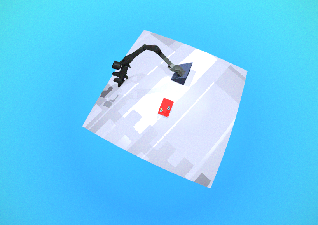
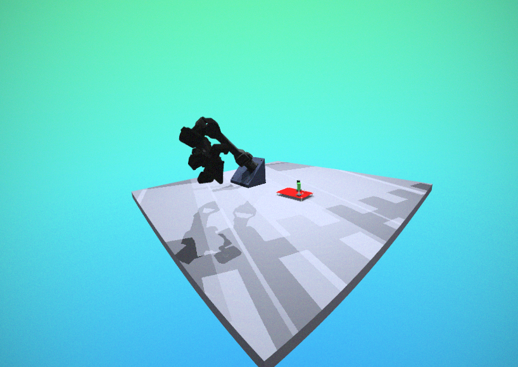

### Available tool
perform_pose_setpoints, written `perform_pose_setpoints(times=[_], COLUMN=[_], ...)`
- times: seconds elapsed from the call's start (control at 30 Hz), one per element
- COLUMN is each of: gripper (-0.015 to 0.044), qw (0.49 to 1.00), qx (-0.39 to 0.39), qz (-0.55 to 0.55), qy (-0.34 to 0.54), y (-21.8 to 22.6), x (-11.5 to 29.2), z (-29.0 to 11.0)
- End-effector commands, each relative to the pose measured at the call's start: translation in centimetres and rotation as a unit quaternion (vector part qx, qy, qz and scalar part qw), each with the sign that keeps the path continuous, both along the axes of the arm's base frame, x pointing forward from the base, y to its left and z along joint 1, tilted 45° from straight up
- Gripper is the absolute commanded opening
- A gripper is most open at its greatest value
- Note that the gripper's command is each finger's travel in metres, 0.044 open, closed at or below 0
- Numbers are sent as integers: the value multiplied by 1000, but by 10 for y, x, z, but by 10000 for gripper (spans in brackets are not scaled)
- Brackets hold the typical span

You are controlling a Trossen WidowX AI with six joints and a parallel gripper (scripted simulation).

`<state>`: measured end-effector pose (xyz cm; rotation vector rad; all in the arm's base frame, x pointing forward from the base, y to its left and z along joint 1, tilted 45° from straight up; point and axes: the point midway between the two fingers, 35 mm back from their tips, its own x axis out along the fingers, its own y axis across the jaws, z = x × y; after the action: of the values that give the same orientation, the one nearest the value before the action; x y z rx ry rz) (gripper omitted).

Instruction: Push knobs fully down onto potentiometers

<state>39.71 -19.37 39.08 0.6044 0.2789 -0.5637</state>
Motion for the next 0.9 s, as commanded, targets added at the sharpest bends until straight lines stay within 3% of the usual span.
perform_pose_setpoints(times=[0.0, 0.37, 0.87], gripper=[0, 0, 0], qw=[996, 966, 906], qx=[54, 106, -1], qz=[-3, -22, -46], qy=[70, 235, 420], y=[27, 118, 229], x=[26, 47, 2], z=[-60, -183, -306])
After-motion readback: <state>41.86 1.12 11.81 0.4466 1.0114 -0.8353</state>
